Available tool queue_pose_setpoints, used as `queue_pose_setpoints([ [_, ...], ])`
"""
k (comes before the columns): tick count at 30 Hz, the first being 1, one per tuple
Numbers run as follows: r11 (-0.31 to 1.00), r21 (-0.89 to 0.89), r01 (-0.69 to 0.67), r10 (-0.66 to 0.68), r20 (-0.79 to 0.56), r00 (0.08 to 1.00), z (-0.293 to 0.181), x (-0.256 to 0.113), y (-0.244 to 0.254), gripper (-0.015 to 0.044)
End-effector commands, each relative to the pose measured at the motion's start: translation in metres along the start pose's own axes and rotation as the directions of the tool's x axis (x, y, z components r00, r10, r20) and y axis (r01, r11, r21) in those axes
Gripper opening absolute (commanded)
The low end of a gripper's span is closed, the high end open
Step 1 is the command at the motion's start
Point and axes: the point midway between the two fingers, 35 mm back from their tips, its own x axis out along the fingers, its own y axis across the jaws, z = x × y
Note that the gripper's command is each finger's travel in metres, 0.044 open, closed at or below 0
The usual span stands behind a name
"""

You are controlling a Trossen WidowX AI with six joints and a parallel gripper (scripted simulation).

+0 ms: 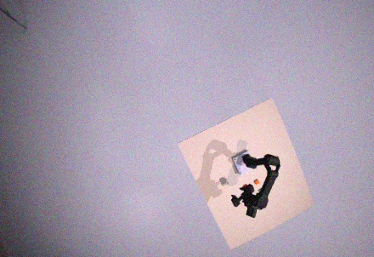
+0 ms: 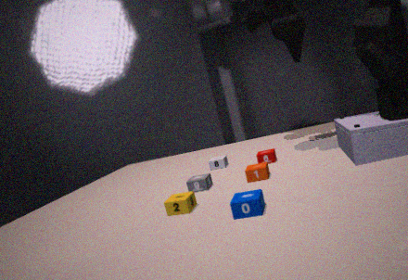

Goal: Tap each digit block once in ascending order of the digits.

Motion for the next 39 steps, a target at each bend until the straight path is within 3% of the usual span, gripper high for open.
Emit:
queue_pose_setpoints([
  [1, 0.986, -0.002, -0.169, 0.168, 0.076, 0.983, 0.056, 0.006, 0.050, 0.0400],
  [7, 0.930, -0.004, -0.366, 0.366, 0.071, 0.928, 0.101, 0.007, 0.124, 0.0400],
  [33, 0.928, -0.003, -0.372, 0.371, 0.070, 0.926, 0.103, 0.006, 0.128, 0.0400],
  [39, 0.926, -0.004, -0.377, 0.376, 0.071, 0.924, 0.114, -0.018, 0.186, 0.0400],
])
